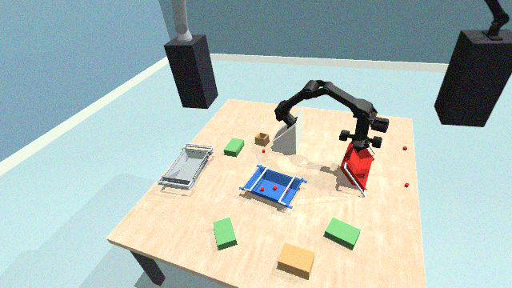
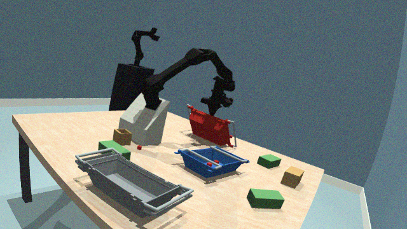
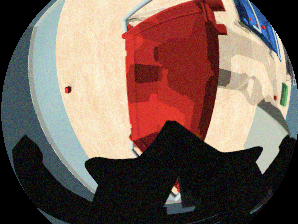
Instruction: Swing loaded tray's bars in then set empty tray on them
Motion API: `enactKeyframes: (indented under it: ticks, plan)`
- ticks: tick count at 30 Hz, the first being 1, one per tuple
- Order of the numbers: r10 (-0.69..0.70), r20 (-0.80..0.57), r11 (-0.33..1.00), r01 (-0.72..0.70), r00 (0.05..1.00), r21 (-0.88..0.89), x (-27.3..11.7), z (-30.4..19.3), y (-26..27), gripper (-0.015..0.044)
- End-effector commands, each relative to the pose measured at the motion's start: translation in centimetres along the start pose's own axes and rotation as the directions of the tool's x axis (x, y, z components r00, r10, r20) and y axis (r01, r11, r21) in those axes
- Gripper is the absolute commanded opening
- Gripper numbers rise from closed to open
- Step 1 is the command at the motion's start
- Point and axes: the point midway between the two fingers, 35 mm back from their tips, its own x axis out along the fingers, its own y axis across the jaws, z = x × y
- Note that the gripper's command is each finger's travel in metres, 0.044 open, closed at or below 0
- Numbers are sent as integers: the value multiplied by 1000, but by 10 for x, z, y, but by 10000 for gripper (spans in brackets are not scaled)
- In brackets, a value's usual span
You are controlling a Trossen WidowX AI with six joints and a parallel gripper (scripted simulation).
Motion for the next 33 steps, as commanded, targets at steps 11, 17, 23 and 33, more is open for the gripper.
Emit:
enactKeyframes:
  ticks: [11,17,23,33]
  plan:
    - [-1,5,1000,1,1000,-5,5,0,-10,0]
    - [-1,5,1000,1,1000,-5,5,0,-17,0]
    - [-2,5,1000,2,1000,-5,5,0,-24,0]
    - [-3,5,1000,3,1000,-6,6,0,-36,0]
